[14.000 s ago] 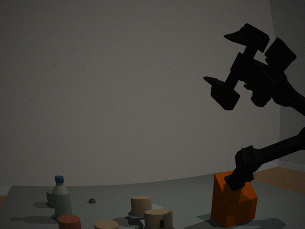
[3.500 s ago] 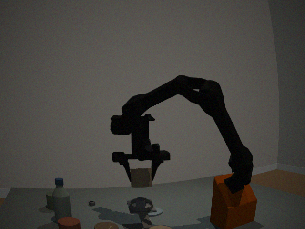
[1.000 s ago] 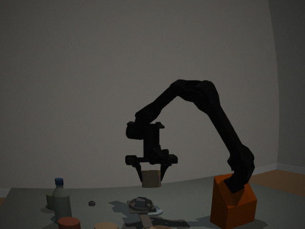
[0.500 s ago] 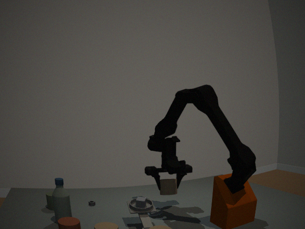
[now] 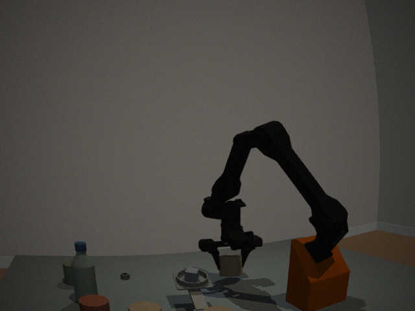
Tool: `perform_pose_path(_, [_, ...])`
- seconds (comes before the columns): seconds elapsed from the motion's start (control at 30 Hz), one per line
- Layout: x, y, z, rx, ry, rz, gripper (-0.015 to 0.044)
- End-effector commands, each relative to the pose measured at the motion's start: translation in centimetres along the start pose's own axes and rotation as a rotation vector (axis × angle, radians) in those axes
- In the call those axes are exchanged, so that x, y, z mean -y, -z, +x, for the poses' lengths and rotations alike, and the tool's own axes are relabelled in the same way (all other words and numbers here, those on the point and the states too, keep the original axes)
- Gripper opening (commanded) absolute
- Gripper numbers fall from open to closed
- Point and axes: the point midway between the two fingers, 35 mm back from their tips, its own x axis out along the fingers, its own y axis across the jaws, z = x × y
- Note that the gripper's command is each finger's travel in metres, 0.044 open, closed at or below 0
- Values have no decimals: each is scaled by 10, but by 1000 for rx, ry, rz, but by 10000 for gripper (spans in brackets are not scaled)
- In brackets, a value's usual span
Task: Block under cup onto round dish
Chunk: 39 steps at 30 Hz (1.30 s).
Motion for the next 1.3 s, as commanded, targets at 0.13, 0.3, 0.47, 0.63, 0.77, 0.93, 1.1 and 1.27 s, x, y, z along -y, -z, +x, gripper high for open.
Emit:
perform_pose_path(0.13, [2, 2, 7, -8, 13, 2, 0])
perform_pose_path(0.3, [2, 2, 16, -8, 13, 2, 0])
perform_pose_path(0.47, [2, 2, 14, -9, 7, -1, 53])
perform_pose_path(0.63, [2, 2, 14, -9, 7, -1, 184])
perform_pose_path(0.77, [2, 2, 14, -9, 7, -1, 289])
perform_pose_path(0.93, [2, 2, 12, -9, 7, -1, 420])
perform_pose_path(1.1, [1, 1, -39, -9, 13, 3, 440])
perform_pose_path(1.27, [1, 1, -39, -9, 13, 3, 440])
